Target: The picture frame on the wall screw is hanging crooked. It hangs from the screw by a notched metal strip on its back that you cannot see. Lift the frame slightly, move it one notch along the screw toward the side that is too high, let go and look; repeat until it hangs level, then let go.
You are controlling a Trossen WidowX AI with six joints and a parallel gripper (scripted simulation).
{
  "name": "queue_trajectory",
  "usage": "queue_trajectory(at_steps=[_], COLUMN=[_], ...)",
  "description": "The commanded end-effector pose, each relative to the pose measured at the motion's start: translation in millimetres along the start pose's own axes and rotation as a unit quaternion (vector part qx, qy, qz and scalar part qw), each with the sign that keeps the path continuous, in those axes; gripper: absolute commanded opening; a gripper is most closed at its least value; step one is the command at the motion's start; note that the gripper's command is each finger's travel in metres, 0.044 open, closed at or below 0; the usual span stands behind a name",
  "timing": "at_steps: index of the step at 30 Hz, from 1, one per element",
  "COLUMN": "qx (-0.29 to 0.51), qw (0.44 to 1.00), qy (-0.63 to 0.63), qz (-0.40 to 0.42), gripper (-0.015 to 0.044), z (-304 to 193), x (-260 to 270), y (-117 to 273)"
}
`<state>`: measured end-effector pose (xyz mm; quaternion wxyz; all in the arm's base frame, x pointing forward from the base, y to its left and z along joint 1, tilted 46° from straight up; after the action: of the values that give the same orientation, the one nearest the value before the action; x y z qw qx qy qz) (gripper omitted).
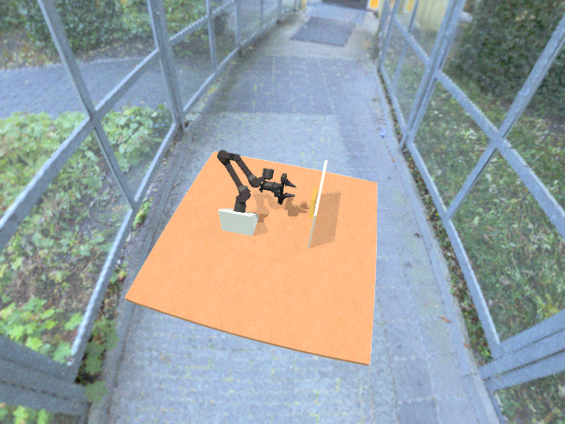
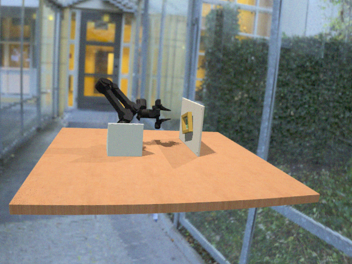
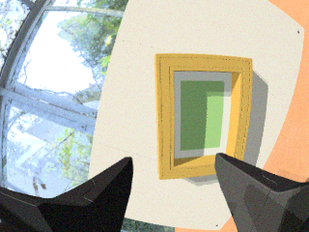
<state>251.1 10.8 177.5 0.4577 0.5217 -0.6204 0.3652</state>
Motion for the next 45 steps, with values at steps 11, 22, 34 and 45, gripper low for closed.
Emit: queue_trajectory(at_steps=[11, 22, 34, 45], qx=[0.002, 0.002, 0.002, 0.002], qw=[1.0, 1.0, 1.0, 1.0], qy=[-0.002, -0.002, -0.002, -0.002], qz=[0.004, 0.004, 0.004, 0.004], gripper=[0.026, 0.026, 0.026, 0.026], z=[0.7, 0.7, 0.1, 0.0], x=[0.1, 0.1, 1.0, 1.3], y=[-68.5, -68.5, -80.1, -97.8])
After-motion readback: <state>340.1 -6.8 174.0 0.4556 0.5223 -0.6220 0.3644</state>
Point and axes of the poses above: the point midway between the two fingers, 35 mm back from their tips, its own y axis back along the fingers, its own x axis across the jaws, z = x × y, the point moved 3 cm from there along y, back along the fingers, and after that the axes turned 9 degrees about y, right-handed, at the moved point
